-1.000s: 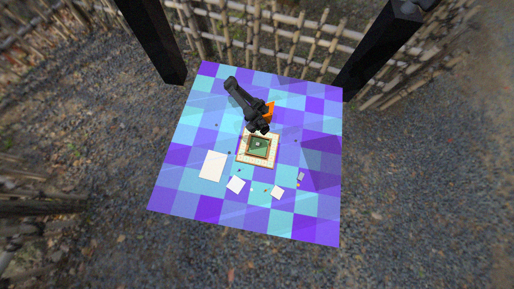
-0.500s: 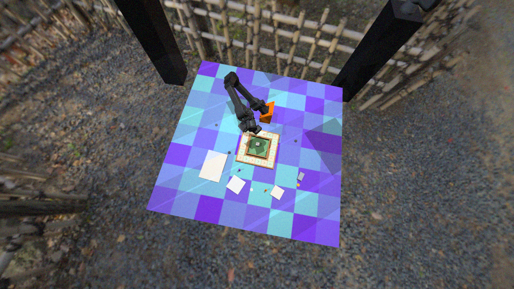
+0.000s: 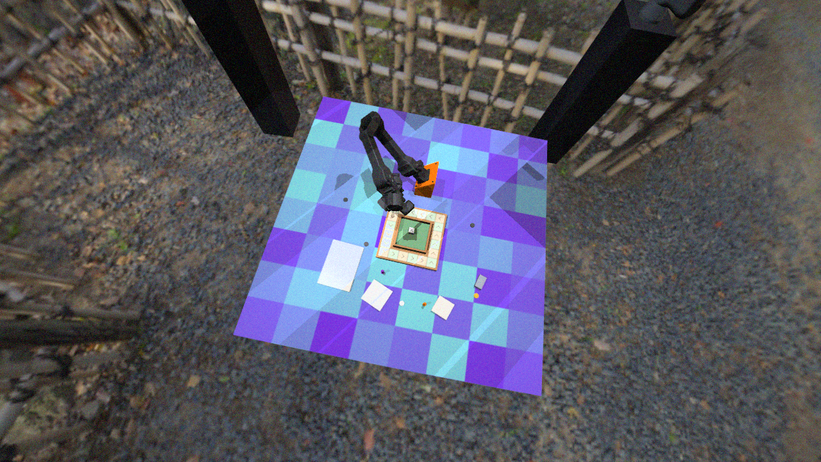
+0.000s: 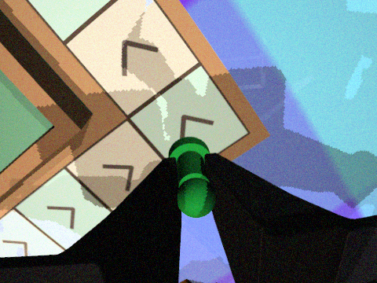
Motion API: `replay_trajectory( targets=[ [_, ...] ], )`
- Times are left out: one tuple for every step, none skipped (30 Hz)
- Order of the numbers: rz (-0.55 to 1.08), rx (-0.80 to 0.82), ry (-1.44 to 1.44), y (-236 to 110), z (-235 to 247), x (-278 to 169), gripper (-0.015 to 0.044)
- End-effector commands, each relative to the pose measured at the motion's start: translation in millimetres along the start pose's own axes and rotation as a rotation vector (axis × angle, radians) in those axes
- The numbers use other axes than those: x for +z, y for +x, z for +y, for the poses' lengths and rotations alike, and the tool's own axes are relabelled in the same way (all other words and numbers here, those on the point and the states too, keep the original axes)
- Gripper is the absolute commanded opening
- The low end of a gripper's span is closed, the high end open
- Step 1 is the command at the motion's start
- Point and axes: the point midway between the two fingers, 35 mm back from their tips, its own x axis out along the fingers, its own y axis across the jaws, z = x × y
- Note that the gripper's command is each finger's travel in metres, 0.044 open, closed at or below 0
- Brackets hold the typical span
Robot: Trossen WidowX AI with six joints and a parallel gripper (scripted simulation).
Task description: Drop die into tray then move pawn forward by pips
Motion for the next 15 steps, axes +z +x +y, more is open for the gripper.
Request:
replay_trajectory(
  targets=[
    [-0.002,-0.007,-0.004,15,-2,-2,0.0],
    [-0.002,-0.008,-0.004,18,-3,-2,0.0],
    [-0.003,-0.008,-0.004,21,-3,-2,0.0],
    [-0.003,-0.009,-0.004,22,-3,-2,0.0],
    [-0.003,-0.009,-0.004,23,-3,-2,0.0],
    [-0.003,-0.009,-0.004,23,-3,-2,0.0],
    [-0.003,-0.009,-0.004,23,-3,-2,0.0],
    [-0.003,-0.009,-0.004,23,-3,-2,0.0],
    [-0.003,-0.009,-0.004,24,-3,-2,0.0],
    [-0.003,-0.009,-0.004,24,-3,-2,0.0],
    [-0.003,-0.009,-0.004,25,-3,-2,0.0],
    [-0.003,-0.009,-0.004,27,-3,-2,0.0],
    [-0.003,-0.009,-0.004,28,-3,-2,0.0],
    [-0.003,-0.009,-0.004,30,-3,-2,0.0],
    [-0.003,-0.009,-0.004,31,-3,-2,0.0]
  ],
)
